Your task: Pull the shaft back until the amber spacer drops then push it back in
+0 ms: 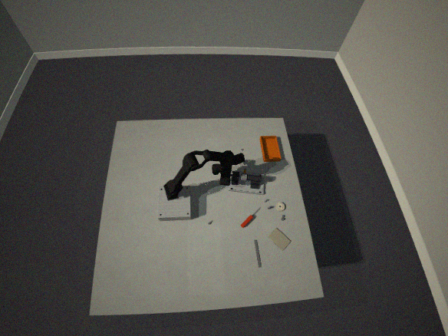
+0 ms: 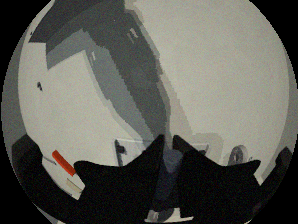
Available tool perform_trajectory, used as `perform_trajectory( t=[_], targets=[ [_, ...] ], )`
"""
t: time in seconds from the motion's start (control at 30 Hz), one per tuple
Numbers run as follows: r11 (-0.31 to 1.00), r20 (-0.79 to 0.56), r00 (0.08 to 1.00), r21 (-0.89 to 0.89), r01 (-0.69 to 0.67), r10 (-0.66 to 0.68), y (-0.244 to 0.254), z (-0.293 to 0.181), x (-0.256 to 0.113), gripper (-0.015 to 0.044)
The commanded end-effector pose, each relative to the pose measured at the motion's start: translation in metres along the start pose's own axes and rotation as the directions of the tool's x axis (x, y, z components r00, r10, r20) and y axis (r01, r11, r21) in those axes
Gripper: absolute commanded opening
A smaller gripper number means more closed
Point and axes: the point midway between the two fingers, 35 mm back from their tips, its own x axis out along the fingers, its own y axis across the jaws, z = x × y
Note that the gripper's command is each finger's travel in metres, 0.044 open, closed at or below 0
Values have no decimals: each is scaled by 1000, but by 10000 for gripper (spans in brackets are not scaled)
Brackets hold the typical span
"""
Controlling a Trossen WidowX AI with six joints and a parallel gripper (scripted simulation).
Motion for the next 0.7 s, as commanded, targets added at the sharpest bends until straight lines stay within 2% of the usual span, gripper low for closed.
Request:
perform_trajectory(
  t=[0.0,0.67],
  targets=[
    [1000,-5,1000,-1,-2,2,1,-4,0,0],
    [1000,-6,1000,-1,-3,3,1,-12,-1,0]
  ],
)
